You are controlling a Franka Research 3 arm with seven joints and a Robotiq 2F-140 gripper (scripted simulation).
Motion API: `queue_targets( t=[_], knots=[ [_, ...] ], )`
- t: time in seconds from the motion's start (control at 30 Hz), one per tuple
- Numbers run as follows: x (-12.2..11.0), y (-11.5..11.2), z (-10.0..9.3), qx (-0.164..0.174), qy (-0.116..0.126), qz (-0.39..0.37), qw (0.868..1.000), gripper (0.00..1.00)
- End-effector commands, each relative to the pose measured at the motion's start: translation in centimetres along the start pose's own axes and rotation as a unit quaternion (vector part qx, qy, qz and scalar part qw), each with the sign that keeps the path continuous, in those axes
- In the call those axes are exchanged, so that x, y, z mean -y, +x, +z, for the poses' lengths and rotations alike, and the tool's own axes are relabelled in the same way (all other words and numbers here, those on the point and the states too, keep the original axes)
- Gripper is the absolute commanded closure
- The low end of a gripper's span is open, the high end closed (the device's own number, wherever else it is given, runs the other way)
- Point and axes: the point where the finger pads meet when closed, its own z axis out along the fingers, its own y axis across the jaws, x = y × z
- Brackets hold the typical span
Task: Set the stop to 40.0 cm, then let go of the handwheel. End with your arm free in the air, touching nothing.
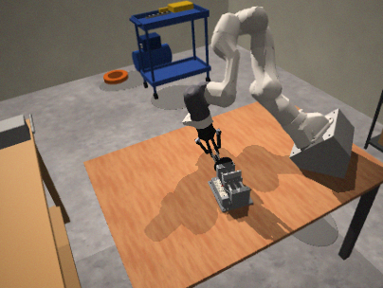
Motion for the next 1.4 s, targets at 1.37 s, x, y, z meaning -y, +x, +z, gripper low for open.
queue_targets(
  t=[1.37],
  knots=[
    [-1.6, 0.0, 6.7, 0.000, -0.002, -0.002, 1.000, 0.96]
  ],
)
